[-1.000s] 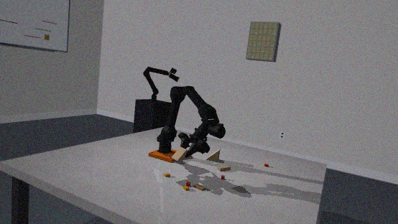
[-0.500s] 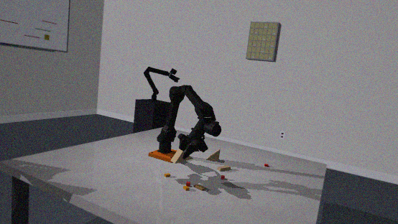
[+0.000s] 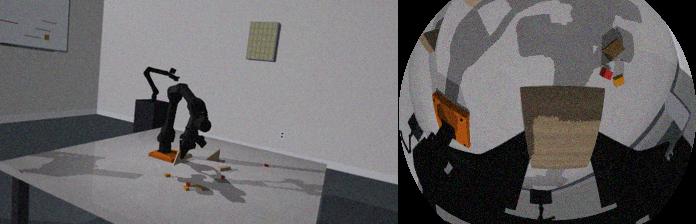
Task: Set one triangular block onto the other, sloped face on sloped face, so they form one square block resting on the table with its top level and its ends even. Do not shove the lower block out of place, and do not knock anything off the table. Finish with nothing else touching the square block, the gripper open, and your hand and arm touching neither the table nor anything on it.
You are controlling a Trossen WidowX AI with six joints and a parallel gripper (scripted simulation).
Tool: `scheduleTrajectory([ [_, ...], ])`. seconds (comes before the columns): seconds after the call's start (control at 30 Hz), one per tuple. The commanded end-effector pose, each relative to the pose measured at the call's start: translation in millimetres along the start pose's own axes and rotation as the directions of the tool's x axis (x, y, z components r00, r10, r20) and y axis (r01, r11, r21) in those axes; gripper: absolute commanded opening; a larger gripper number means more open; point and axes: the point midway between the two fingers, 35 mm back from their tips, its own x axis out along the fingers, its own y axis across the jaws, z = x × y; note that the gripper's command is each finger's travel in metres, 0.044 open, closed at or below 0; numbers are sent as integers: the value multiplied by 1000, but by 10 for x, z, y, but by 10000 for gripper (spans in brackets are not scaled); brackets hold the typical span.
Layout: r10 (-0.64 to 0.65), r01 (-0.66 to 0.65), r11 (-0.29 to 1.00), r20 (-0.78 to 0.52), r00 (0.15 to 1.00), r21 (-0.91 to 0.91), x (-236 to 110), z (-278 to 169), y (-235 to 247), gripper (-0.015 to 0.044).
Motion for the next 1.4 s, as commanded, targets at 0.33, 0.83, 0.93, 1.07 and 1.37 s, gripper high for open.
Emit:
scheduleTrajectory([
  [0.33, 84, -158, 943, 250, 965, 292, -127, -58, -80, 0],
  [0.83, 86, -161, 943, 254, 963, 291, -304, 266, 128, 0],
  [0.93, 83, -158, 945, 258, 963, 287, -372, 370, 213, 0],
  [1.07, 79, -155, 947, 263, 961, 281, -460, 500, 333, 0],
  [1.37, 81, -158, 948, 270, 959, 277, -638, 770, 636, 0],
])
